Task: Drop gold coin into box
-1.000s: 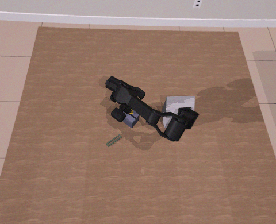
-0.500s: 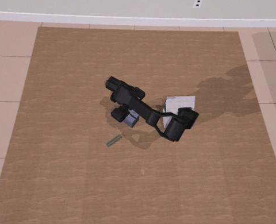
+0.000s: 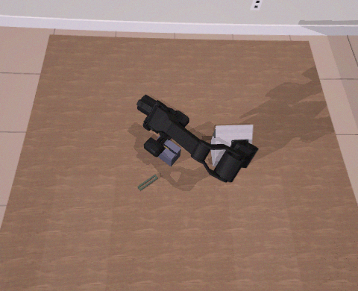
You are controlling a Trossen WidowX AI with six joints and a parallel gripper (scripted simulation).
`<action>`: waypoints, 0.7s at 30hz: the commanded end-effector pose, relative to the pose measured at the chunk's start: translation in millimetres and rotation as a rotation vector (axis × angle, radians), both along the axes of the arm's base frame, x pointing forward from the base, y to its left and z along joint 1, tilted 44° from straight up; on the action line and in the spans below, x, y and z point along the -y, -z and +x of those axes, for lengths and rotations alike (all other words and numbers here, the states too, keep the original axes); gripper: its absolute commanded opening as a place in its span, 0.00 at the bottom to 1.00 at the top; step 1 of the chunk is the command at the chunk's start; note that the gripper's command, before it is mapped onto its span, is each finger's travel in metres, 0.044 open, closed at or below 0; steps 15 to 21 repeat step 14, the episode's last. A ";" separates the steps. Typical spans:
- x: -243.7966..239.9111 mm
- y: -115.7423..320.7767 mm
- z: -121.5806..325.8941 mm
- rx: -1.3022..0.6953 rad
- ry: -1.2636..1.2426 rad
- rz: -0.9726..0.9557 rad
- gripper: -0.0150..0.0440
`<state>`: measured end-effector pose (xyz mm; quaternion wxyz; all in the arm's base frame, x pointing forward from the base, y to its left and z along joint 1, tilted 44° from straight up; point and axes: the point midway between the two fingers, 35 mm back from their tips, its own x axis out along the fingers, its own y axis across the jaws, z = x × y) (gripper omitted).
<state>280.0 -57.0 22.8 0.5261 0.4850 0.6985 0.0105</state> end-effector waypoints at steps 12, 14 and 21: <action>27.1 -30.0 -3.9 0.001 0.001 0.000 1.00; 27.1 -30.0 -3.9 0.001 0.001 0.000 1.00; 27.1 -30.0 -3.9 0.001 0.001 0.000 1.00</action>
